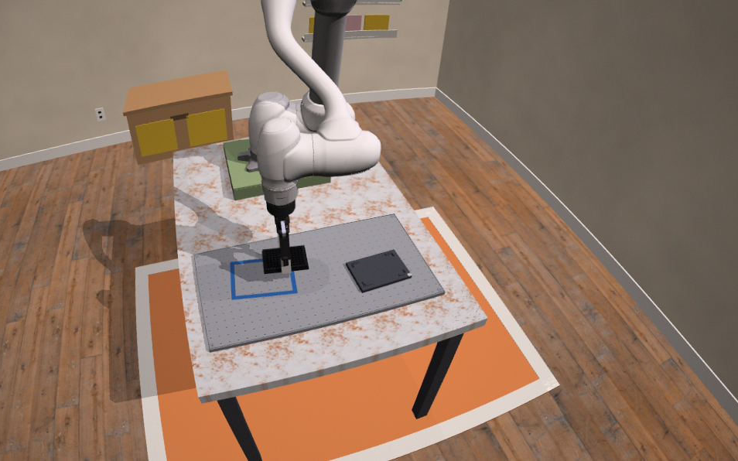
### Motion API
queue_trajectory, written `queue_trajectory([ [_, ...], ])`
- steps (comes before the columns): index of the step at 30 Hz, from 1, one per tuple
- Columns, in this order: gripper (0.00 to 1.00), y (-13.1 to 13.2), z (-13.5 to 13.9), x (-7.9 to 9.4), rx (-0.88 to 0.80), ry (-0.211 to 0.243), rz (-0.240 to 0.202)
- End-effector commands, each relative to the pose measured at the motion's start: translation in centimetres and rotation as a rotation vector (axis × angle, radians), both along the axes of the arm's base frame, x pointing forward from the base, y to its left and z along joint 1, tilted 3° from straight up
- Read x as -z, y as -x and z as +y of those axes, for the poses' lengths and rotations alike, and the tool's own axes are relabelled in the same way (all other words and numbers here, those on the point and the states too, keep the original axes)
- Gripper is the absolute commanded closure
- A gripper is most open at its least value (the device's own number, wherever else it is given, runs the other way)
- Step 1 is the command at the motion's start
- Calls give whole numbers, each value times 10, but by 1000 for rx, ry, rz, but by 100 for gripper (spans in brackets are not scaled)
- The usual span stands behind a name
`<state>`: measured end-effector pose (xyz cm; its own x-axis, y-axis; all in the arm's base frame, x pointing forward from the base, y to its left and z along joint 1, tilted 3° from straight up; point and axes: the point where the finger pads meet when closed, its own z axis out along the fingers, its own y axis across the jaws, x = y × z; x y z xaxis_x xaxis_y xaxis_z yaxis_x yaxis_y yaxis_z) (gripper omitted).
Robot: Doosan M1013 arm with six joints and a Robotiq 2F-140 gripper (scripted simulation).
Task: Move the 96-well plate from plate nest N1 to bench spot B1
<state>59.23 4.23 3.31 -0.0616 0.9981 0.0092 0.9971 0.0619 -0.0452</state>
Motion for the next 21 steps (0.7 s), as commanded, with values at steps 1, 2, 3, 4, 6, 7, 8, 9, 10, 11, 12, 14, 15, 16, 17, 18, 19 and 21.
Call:
queue_trajectory([
  [1, 100, 0, -10, 0, 0, 0, 0],
  [2, 100, 0, -13, 0, 0, 0, 0],
  [3, 100, 0, -17, 1, 0, 0, 0],
  [4, 100, 0, -20, 1, 0, 0, 0],
  [6, 100, 1, -27, 1, 0, 0, 0],
  [7, 100, 1, -30, 1, 0, 0, 0],
  [8, 100, 1, -30, 1, 0, 0, 0],
  [9, 100, 1, -30, 1, 0, 0, 0],
  [10, 100, 1, -33, 1, 0, 0, 0],
  [11, 100, 1, -37, 1, 0, 0, 0],
  [12, 100, 1, -40, 1, 0, 0, 0],
  [14, 100, 1, -47, 2, 0, 0, 0],
  [15, 100, 1, -50, 2, 0, 0, 0],
  [16, 100, 1, -53, 2, 0, 0, 0],
  [17, 100, 2, -57, 2, 0, 0, 0],
  [18, 100, 2, -60, 2, 0, 0, 0],
  [19, 100, 2, -63, 2, 0, 0, 0],
  [21, 100, 2, -71, 3, 0, 0, 0],
])
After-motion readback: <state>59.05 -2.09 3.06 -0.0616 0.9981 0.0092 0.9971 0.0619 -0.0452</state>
